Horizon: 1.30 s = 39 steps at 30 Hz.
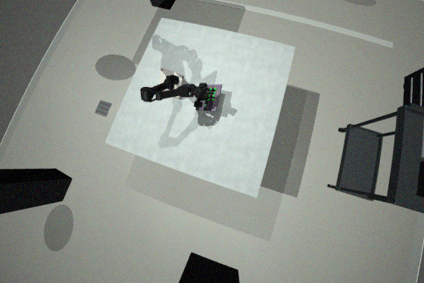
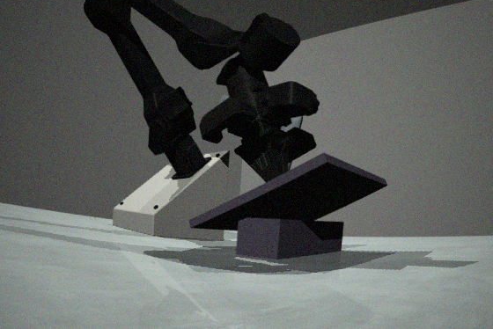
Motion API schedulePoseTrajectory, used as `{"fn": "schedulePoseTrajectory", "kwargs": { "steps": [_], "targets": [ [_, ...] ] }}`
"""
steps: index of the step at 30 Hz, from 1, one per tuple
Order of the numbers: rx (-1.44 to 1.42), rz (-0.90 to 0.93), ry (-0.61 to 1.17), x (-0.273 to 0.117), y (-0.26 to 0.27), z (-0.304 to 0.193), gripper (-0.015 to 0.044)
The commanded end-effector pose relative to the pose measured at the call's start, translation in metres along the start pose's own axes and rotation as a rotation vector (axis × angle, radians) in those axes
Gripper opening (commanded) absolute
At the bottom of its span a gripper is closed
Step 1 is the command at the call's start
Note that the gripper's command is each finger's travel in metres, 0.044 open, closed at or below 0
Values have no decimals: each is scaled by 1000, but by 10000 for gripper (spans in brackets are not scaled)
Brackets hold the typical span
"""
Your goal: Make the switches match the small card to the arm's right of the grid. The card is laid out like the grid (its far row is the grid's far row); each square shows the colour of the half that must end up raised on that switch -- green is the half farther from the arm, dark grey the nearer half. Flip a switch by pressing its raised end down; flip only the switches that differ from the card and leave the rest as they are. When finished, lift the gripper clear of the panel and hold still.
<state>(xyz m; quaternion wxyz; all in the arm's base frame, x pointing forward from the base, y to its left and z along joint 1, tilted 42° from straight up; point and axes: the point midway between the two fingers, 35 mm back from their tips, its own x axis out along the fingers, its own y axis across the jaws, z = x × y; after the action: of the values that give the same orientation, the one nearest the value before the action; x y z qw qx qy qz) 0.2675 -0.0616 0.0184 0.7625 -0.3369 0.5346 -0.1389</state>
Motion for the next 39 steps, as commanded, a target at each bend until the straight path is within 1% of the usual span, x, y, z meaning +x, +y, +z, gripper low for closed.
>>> {"fn": "schedulePoseTrajectory", "kwargs": {
  "steps": [1,3,5,9,11,17,22,26,28,32,39],
  "targets": [
    [-5,6,0,1,1,-1,0],
    [-5,6,0,1,1,-1,0],
    [0,4,4,-8,1,2,0],
    [-3,10,24,-55,2,3,0],
    [-5,9,27,-64,2,2,0],
    [-5,9,27,-64,3,1,0],
    [-6,10,29,-65,30,-37,0],
    [-6,10,29,-65,31,-38,0],
    [-5,12,25,-59,32,-38,0],
    [-6,9,3,-32,31,-40,0],
    [-6,8,2,-30,31,-40,0]
  ]
}}
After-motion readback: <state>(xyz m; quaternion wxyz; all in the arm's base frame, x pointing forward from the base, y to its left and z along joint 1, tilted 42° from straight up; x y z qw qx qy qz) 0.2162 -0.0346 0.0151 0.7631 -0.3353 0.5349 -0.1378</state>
